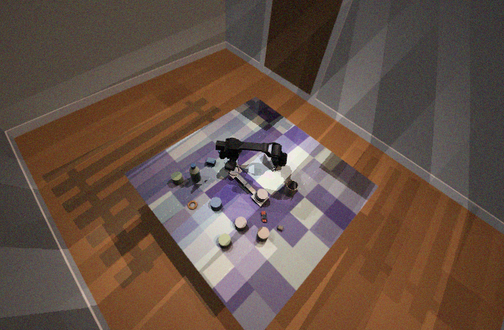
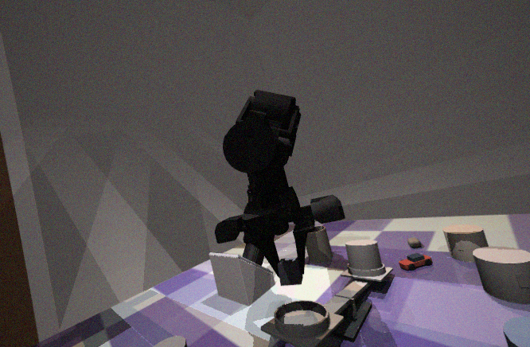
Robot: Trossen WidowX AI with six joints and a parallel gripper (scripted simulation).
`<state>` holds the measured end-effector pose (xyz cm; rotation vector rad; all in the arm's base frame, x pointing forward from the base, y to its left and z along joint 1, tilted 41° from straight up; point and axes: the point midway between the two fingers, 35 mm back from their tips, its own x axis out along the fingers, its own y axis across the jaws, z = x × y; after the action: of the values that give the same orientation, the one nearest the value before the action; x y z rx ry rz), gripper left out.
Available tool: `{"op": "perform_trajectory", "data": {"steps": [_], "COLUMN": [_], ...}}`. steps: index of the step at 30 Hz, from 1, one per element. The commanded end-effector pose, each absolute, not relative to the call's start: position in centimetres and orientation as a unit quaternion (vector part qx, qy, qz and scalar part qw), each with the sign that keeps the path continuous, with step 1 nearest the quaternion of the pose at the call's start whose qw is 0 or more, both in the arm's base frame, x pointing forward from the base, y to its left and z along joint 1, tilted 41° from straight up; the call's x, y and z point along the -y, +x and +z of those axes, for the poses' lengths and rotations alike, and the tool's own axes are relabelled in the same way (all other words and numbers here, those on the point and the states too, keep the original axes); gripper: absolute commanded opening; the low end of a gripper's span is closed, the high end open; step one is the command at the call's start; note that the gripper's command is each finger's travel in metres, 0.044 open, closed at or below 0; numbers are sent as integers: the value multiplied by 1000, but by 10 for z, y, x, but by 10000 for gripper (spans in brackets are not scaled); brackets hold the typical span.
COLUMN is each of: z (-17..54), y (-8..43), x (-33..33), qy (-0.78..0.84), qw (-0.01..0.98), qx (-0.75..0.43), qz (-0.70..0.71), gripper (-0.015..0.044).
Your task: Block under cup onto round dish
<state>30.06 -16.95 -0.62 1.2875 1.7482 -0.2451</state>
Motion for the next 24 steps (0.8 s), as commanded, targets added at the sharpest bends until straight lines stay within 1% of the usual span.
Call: {"op": "perform_trajectory", "data": {"steps": [1, 7, 11, 18, 24], "z": [7, 17, -29, -119, -126], "y": [300, 298, 280, 230, 225], "x": [181, 191, 204, 211, 211], "qy": [521, 521, 520, 520, 520], "qw": [464, 464, 465, 465, 465], "qx": [-709, -710, -709, -709, -709], "qz": [-99, -99, -101, -101, -101], "gripper": [0, 0, 0, 0, 0]}}
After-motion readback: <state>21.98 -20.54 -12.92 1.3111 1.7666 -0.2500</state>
